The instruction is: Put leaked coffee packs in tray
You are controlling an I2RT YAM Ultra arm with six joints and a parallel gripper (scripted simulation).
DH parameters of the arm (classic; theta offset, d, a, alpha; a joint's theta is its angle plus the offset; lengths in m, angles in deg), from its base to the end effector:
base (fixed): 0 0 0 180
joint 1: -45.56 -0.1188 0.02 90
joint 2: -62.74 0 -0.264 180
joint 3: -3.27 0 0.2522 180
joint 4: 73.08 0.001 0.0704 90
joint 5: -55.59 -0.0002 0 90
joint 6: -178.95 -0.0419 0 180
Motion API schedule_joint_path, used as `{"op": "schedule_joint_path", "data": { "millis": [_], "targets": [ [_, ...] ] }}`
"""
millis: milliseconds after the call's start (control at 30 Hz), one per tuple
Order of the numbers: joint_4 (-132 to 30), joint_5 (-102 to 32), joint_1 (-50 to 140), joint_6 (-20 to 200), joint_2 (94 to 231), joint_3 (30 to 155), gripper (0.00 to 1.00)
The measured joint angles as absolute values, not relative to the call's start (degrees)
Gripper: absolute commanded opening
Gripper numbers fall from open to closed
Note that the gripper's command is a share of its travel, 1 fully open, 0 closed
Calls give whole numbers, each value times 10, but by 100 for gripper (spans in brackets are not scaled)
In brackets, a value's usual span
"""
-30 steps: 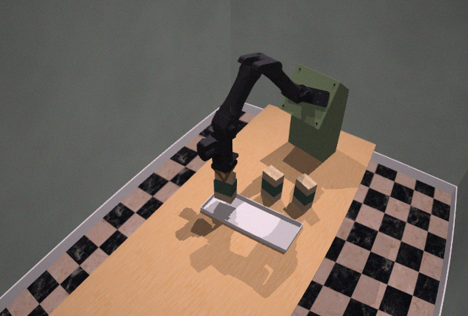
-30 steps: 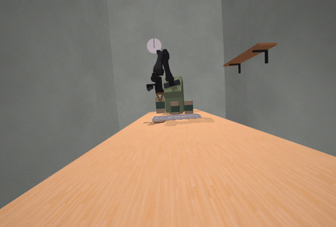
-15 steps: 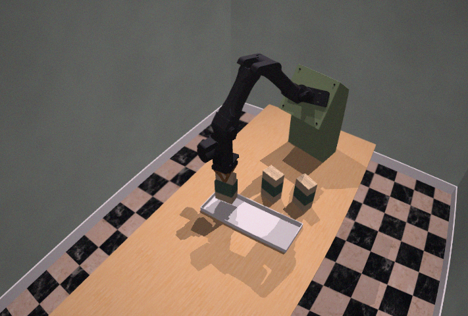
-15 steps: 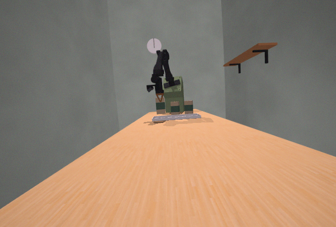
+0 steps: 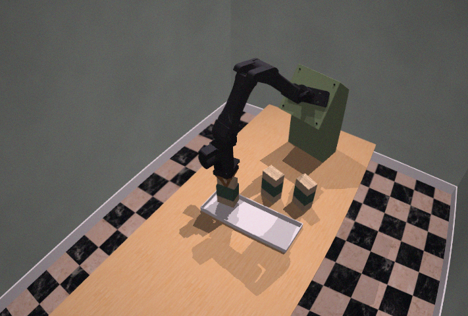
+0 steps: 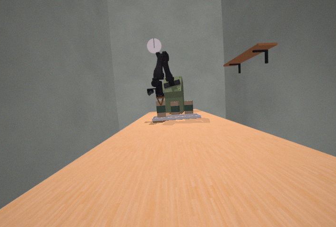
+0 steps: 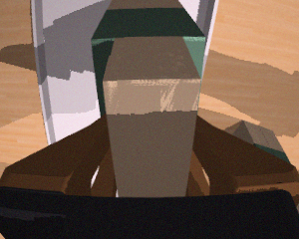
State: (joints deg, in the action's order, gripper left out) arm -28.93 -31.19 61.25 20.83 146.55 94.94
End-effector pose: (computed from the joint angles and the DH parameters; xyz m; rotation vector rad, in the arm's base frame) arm 0.3203 -0.0865 0.3492 1.4870 1.7052 0.5631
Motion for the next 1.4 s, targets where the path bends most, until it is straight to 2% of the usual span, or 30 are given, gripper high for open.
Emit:
{"op": "schedule_joint_path", "data": {
  "millis": [1400],
  "targets": [
    [-324,-314,610,208,1485,950,26]
  ]
}}
